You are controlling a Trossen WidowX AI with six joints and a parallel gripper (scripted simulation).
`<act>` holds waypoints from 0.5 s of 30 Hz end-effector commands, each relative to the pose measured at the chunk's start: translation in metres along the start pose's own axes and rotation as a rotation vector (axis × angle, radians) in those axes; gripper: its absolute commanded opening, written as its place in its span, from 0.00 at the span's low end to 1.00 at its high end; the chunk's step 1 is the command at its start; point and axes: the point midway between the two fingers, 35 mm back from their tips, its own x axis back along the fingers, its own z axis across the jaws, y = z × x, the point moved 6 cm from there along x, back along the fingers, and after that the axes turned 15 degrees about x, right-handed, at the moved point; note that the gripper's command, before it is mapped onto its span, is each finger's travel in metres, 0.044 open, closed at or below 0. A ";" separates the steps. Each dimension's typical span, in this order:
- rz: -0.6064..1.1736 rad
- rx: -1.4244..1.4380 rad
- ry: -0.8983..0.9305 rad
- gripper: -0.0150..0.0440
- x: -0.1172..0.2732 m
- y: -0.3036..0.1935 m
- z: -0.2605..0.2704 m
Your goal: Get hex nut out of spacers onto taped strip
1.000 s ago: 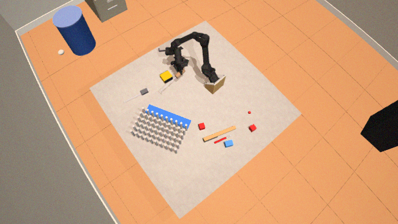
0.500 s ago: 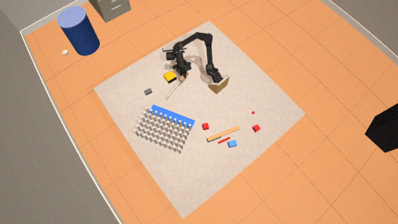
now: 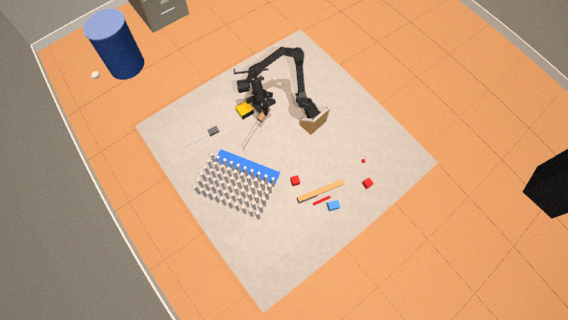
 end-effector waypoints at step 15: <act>-0.052 0.137 0.066 0.25 -0.010 -0.043 -0.029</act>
